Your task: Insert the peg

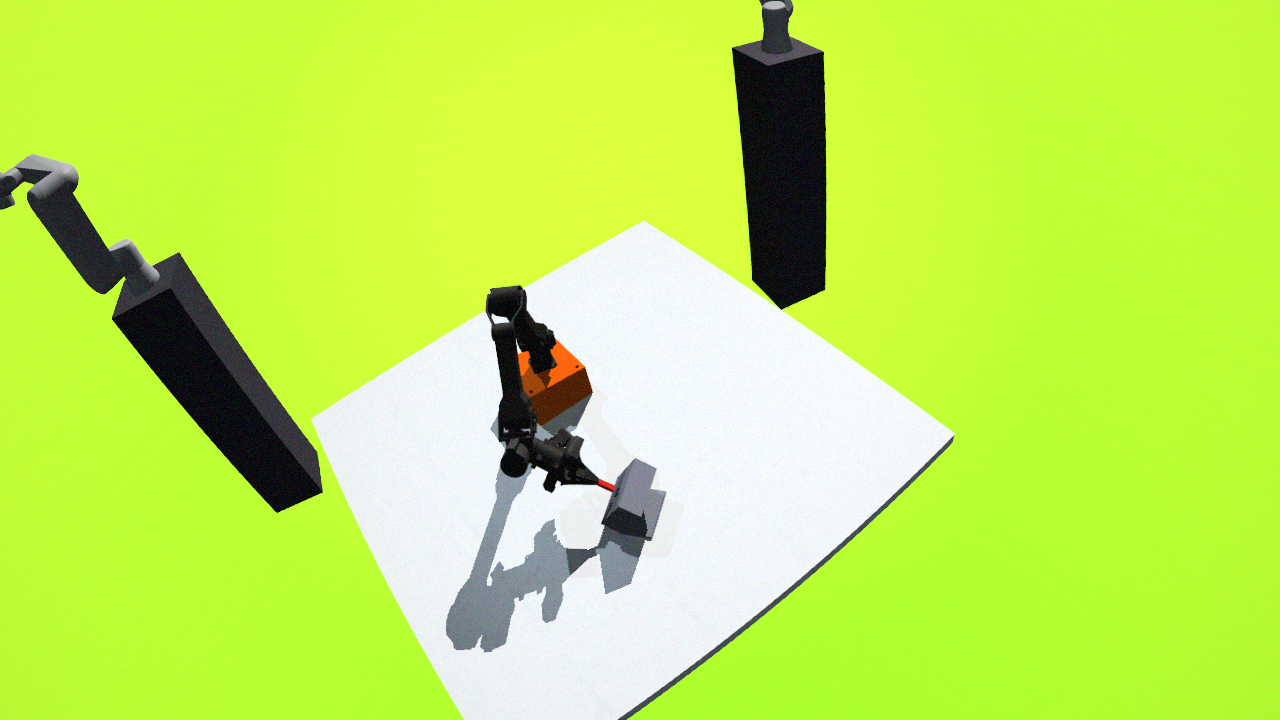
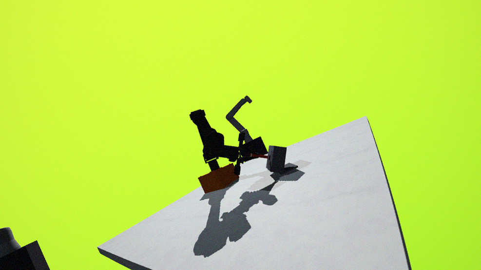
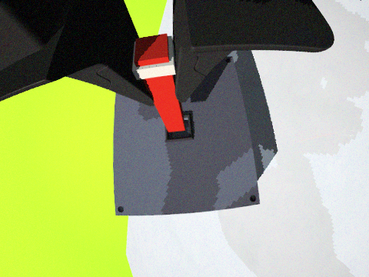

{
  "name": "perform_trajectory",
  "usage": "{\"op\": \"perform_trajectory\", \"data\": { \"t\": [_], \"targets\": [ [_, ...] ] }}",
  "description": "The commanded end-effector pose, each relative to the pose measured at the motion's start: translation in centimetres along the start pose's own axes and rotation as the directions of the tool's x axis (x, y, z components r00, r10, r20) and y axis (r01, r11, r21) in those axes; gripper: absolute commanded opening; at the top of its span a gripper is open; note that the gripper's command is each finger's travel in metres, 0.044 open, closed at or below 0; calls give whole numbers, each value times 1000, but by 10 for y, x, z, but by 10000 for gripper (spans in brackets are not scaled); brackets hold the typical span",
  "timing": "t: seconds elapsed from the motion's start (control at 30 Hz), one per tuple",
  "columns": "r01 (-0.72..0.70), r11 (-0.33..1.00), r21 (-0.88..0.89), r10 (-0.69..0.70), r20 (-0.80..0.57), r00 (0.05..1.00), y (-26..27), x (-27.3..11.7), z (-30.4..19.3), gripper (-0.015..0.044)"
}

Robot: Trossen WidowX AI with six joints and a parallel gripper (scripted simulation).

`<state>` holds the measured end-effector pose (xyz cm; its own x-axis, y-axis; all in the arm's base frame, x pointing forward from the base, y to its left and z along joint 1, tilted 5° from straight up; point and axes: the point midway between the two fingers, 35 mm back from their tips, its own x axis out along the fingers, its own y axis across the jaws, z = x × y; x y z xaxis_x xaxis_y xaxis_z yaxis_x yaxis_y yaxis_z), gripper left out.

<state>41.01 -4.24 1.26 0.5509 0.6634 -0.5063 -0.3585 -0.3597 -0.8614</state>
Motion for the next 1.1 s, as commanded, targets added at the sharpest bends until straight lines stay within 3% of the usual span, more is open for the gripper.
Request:
{"op": "perform_trajectory", "data": {
  "t": [0.0, 1.07],
  "targets": [
    [0, 1000, -4, 0, 0, 1000, -1, -1, 0, 0],
    [2, 1000, -4, -2, 0, 1000, 1, 16, -1, 0]
  ]
}}
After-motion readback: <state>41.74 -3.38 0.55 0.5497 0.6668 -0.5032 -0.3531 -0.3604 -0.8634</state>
